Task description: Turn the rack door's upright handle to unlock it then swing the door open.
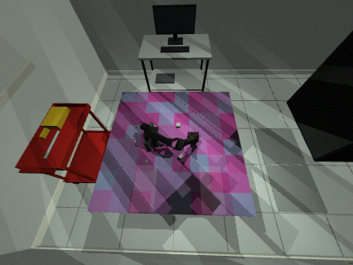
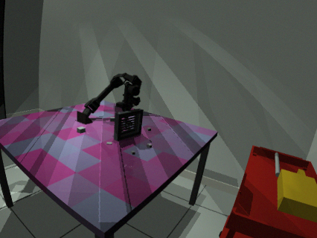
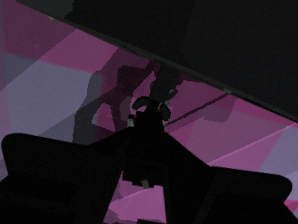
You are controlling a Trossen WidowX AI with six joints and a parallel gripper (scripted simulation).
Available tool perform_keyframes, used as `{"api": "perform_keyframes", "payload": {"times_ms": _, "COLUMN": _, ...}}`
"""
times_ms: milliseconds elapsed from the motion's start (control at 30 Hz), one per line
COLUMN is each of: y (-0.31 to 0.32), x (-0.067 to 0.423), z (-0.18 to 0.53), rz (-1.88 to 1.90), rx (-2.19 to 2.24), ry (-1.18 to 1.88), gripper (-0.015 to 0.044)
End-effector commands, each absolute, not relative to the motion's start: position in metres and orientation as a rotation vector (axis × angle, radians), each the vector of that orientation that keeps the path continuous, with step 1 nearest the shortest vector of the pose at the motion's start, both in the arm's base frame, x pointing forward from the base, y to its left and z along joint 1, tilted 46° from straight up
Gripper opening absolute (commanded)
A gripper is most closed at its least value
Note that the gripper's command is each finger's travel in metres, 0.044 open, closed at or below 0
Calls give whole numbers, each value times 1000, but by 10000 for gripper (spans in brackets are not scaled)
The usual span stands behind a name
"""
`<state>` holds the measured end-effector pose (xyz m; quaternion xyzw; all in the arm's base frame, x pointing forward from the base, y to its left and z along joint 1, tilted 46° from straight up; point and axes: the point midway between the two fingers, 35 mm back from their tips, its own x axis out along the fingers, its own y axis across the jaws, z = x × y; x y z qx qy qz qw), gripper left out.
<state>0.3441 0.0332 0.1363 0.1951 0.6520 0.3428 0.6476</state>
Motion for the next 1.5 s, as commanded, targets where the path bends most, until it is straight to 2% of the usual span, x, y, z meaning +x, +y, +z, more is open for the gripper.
{"api": "perform_keyframes", "payload": {"times_ms": 0, "y": 34, "x": 345, "z": 135, "rz": 903, "rx": 321, "ry": 1403, "gripper": 16}}
{"api": "perform_keyframes", "payload": {"times_ms": 1033, "y": 34, "x": 344, "z": 135, "rz": 1677, "rx": -824, "ry": 409, "gripper": 16}}
{"api": "perform_keyframes", "payload": {"times_ms": 1333, "y": 34, "x": 344, "z": 135, "rz": 1687, "rx": -847, "ry": 383, "gripper": 16}}
{"api": "perform_keyframes", "payload": {"times_ms": 1467, "y": 34, "x": 344, "z": 135, "rz": 1687, "rx": -847, "ry": 383, "gripper": 121}}
